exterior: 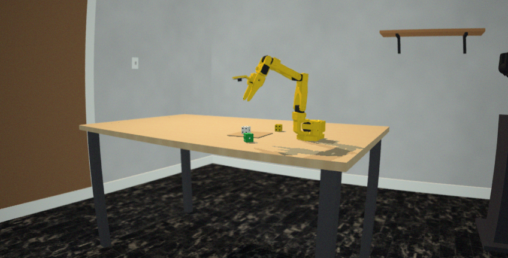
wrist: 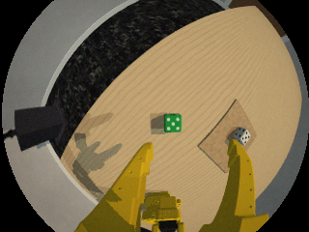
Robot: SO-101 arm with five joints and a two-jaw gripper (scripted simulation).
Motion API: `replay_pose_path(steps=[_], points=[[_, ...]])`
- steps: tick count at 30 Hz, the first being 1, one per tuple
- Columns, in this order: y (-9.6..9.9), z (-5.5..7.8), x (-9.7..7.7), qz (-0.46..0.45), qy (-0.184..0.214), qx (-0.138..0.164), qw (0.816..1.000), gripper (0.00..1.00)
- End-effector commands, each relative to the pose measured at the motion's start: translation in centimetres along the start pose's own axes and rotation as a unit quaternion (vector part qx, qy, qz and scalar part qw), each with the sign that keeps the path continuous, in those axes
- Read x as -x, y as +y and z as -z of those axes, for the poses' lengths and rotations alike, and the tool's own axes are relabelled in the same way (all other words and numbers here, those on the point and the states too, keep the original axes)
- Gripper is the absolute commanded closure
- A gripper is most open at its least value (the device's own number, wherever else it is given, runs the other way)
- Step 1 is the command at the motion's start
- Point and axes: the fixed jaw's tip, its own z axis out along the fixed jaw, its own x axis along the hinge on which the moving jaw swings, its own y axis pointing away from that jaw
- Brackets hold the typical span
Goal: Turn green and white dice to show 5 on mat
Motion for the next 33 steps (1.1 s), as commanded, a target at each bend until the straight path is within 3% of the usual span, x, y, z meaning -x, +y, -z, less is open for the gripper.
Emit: replay_pose_path(steps=[1,7,9,14,18,26,27,33], points=[[0.2,-0.4,0.1,-0.002,0.009,0.002,1.000,0.65],[0.1,-3.7,-1.3,-0.002,0.093,-0.003,0.996,0.65],[0.1,-3.7,-1.3,-0.002,0.093,-0.003,0.996,0.65],[0.0,-6.3,-2.9,-0.001,0.165,-0.008,0.986,0.65],[0.0,-7.6,-3.9,-0.001,0.202,-0.010,0.979,0.65],[0.0,-8.0,-4.3,-0.001,0.216,-0.011,0.976,0.65],[0.3,-7.5,-4.0,-0.004,0.211,-0.011,0.977,0.65],[0.3,-7.5,-4.0,-0.004,0.211,-0.011,0.977,0.65]])
